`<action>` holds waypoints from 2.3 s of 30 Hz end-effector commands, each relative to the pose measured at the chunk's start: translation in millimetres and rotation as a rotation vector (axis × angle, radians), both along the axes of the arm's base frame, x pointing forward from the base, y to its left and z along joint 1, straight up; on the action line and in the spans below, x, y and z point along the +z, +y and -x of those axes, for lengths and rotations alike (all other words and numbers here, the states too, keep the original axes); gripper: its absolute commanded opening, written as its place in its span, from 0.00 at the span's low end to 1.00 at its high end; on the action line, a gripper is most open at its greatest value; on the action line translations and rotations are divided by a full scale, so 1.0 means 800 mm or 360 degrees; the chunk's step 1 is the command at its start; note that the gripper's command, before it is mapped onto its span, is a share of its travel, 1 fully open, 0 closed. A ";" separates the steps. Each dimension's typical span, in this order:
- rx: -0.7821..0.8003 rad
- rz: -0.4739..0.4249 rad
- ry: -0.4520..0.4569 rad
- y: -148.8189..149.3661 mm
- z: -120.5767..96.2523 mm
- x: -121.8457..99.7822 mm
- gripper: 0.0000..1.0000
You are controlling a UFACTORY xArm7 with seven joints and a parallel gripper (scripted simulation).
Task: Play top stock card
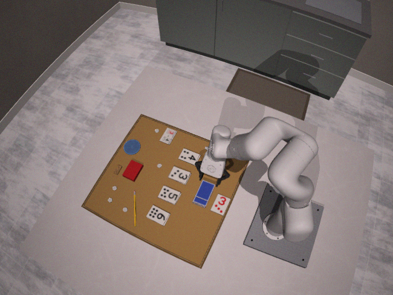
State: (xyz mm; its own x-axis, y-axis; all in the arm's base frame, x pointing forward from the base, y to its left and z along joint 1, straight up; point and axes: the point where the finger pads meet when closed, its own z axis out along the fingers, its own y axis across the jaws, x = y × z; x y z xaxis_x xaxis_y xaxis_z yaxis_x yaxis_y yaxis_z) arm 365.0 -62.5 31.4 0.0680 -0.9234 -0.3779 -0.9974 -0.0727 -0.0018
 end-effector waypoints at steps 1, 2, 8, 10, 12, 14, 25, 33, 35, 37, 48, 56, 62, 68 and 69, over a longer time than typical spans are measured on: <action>0.0000 0.0001 -0.0005 0.000 -0.002 0.000 0.87; 0.0000 0.0001 -0.0005 0.000 -0.002 0.000 0.87; 0.0000 0.0001 -0.0005 0.001 -0.002 -0.002 0.87; 0.0000 0.0001 -0.0005 0.001 -0.002 -0.004 0.87; 0.0000 0.0001 -0.0005 0.002 -0.003 -0.005 0.87; 0.0000 0.0001 -0.0005 0.002 -0.003 -0.006 0.87; 0.0000 0.0001 -0.0005 0.003 -0.003 -0.008 0.87; 0.0000 0.0001 -0.0005 0.003 -0.003 -0.008 0.87; 0.0000 0.0001 -0.0005 0.003 -0.003 -0.008 0.87; 0.0000 0.0001 -0.0005 0.003 -0.003 -0.008 0.87; 0.0000 0.0001 -0.0005 0.003 -0.003 -0.011 0.87; 0.0000 0.0001 -0.0005 0.003 -0.003 -0.013 0.87; 0.0000 0.0001 -0.0005 0.003 -0.003 -0.013 0.87; 0.0000 0.0001 -0.0005 0.003 -0.003 -0.013 0.87; 0.0000 0.0001 -0.0005 0.003 -0.003 -0.013 0.87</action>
State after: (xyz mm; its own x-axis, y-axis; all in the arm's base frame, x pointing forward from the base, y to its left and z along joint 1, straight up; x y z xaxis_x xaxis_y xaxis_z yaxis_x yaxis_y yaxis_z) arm 366.1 -59.8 19.9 0.0680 -0.9234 -0.3779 -0.9973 -0.0728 -0.0017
